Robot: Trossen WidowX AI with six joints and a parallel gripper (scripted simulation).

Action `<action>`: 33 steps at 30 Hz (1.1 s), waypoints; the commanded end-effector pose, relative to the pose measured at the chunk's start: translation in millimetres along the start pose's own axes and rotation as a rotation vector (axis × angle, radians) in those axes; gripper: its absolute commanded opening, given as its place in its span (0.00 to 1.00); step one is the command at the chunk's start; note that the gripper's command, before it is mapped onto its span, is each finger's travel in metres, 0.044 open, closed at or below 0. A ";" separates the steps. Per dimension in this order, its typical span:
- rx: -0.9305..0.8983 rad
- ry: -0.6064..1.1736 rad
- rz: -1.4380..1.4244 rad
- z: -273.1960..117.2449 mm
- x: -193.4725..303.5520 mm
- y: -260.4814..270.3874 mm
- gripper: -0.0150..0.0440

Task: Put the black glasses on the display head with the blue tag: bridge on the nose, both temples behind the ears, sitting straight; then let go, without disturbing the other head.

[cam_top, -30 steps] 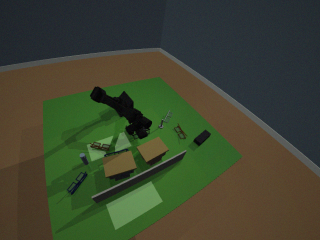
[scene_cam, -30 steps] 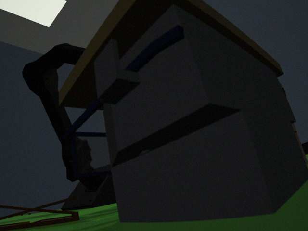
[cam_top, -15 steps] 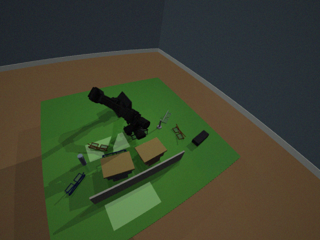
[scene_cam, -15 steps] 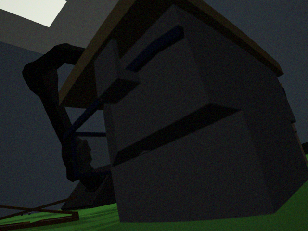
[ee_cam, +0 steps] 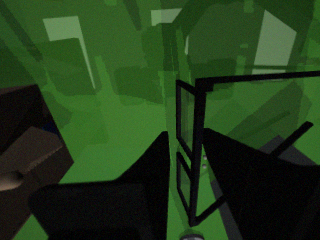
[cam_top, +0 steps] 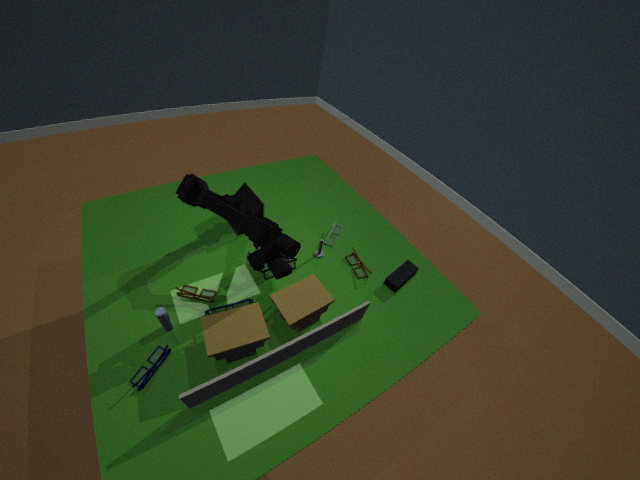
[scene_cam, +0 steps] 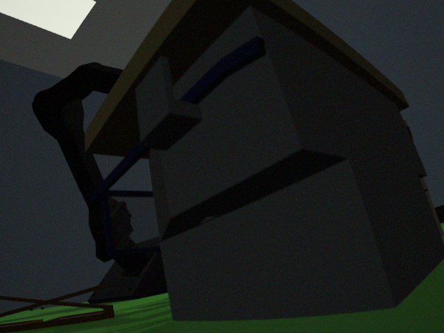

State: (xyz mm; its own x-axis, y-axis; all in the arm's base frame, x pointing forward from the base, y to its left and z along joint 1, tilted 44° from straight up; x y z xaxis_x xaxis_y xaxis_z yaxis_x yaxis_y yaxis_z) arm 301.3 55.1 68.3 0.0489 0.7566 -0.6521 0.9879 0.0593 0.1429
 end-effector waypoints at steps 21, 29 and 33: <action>0.007 -0.016 0.008 6.8 -1.7 -3.1 0.46; 0.015 -0.032 0.016 13.3 -3.4 -6.3 0.46; 0.017 -0.037 0.018 15.3 -4.0 -7.3 0.46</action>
Point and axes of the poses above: the point midway between the two fingers, 35 mm back from their tips, its own z axis out along the fingers, its own y axis across the jaws, x = y × z, the point moved 5 cm from there along -z, back along the fingers, and after that the axes turned 7 degrees about z, right-handed, at the moved point
